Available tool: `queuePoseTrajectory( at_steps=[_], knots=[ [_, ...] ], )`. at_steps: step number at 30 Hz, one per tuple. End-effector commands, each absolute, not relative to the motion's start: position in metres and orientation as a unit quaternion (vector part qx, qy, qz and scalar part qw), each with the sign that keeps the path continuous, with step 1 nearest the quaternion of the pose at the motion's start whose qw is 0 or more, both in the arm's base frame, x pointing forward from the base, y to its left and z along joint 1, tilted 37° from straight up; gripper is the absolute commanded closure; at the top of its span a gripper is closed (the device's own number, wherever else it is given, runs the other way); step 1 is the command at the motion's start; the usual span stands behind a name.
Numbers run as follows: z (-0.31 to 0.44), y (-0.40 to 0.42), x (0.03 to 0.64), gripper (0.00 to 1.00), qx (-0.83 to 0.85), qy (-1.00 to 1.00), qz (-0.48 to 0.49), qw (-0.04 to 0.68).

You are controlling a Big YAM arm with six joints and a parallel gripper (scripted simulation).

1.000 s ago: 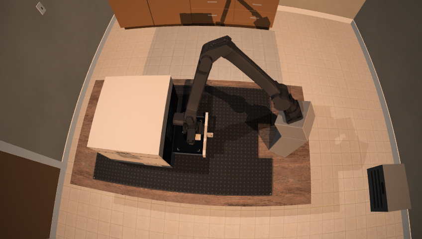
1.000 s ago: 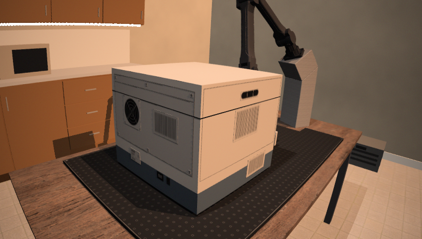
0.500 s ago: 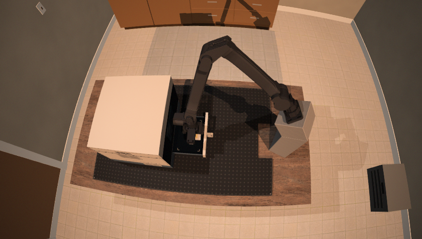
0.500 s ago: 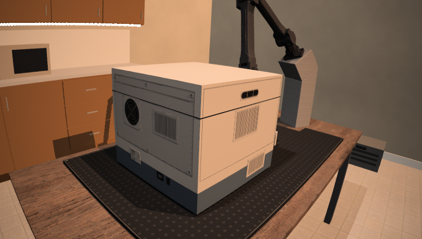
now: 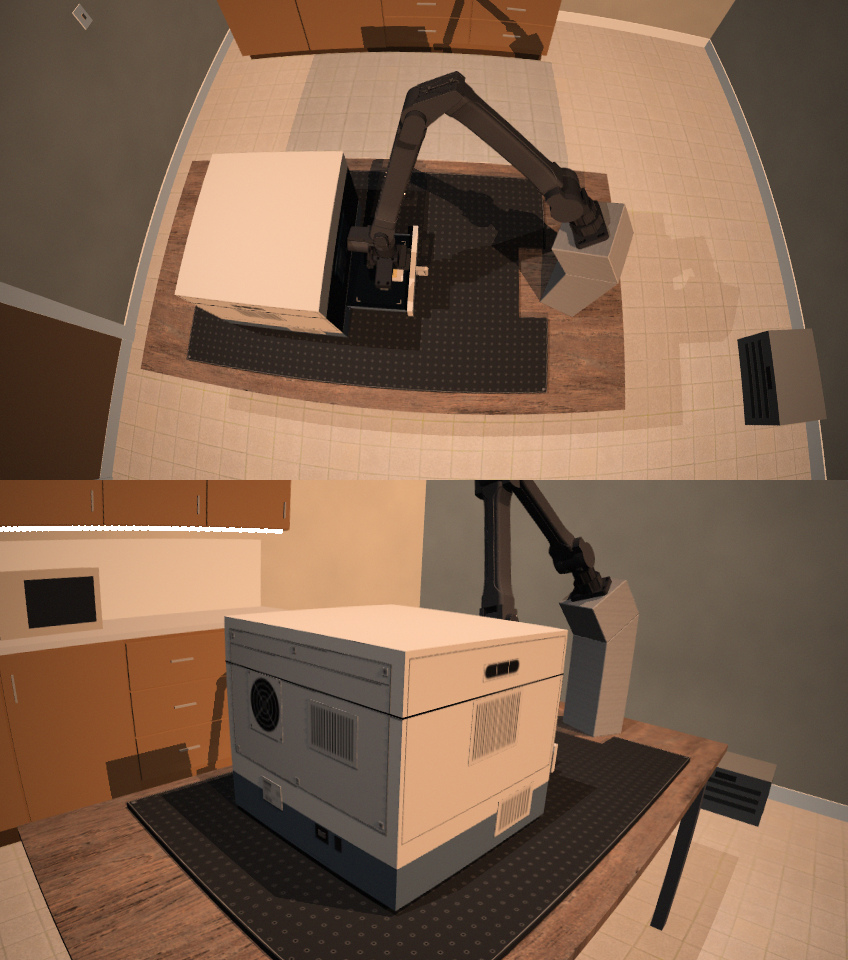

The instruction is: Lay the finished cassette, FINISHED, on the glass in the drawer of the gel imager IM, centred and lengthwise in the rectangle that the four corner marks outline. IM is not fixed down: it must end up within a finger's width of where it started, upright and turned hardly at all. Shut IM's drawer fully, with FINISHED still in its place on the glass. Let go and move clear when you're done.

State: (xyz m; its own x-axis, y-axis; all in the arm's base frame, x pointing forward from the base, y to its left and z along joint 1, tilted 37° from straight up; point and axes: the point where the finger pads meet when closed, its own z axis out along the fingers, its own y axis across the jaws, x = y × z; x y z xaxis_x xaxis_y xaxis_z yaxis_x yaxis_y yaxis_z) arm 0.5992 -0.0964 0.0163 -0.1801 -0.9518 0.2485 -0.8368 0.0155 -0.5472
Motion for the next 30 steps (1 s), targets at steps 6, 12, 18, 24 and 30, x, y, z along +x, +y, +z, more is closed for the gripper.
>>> queuePoseTrajectory(
  at_steps=[6, 12, 18, 24, 30],
  knots=[
    [0.01, -0.11, 0.611, 0.22, -0.631, 0.709, -0.302, 0.092],
    [0.007, -0.112, 0.618, 0.22, -0.63, 0.708, -0.303, 0.093],
    [0.004, -0.114, 0.623, 0.22, -0.63, 0.708, -0.304, 0.093],
    [0.0, -0.116, 0.63, 0.22, -0.63, 0.708, -0.304, 0.093],
    [-0.004, -0.118, 0.636, 0.22, -0.631, 0.709, -0.303, 0.093]
  ],
)
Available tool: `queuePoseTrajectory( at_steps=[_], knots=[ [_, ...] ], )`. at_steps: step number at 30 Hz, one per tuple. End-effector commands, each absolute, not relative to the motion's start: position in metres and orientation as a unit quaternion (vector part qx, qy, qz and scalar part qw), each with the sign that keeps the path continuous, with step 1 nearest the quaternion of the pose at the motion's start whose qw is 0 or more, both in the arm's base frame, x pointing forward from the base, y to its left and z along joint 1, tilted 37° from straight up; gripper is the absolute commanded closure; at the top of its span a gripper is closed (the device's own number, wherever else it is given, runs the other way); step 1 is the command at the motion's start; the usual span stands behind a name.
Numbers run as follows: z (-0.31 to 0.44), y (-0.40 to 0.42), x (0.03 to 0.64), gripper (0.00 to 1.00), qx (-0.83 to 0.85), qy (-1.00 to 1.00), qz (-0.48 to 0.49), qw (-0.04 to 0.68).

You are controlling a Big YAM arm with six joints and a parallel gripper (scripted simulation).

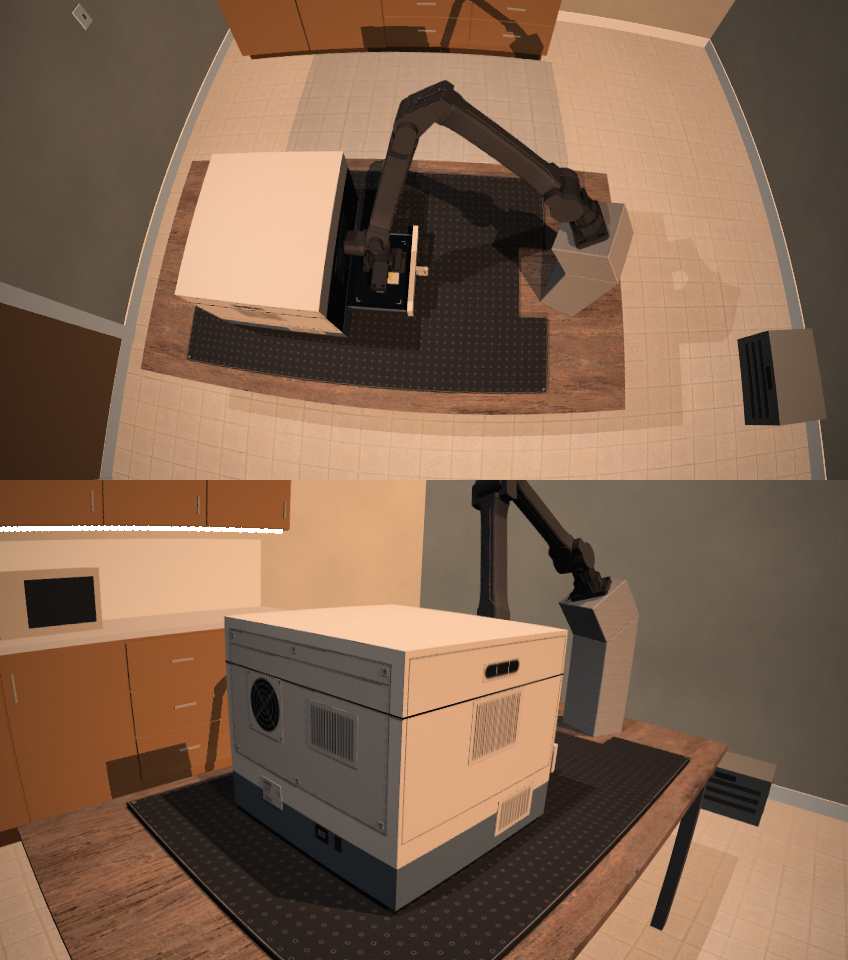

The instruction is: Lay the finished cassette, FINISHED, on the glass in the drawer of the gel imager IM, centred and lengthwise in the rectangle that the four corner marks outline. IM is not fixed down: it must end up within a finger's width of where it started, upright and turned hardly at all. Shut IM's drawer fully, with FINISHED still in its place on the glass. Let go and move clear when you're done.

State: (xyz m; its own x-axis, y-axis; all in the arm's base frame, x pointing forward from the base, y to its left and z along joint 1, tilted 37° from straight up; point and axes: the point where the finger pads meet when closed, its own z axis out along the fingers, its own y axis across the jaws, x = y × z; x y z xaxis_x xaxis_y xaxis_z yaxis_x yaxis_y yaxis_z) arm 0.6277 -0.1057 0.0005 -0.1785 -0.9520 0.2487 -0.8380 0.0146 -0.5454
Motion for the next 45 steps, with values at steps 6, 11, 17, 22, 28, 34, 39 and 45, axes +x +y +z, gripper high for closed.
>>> queuePoseTrajectory(
  at_steps=[6, 11, 17, 22, 28, 34, 39, 45],
  knots=[
    [-0.007, -0.12, 0.64, 0.22, -0.631, 0.709, -0.302, 0.092],
    [-0.01, -0.122, 0.645, 0.22, -0.631, 0.709, -0.301, 0.091],
    [-0.013, -0.123, 0.648, 0.22, -0.631, 0.71, -0.299, 0.09],
    [-0.013, -0.123, 0.648, 0.22, -0.631, 0.71, -0.3, 0.09],
    [-0.013, -0.123, 0.648, 0.22, -0.631, 0.71, -0.3, 0.09],
    [-0.013, -0.123, 0.648, 0.22, -0.631, 0.71, -0.3, 0.09],
    [-0.013, -0.123, 0.648, 0.22, -0.631, 0.71, -0.3, 0.09],
    [-0.013, -0.123, 0.648, 0.22, -0.631, 0.71, -0.3, 0.09]
  ],
)
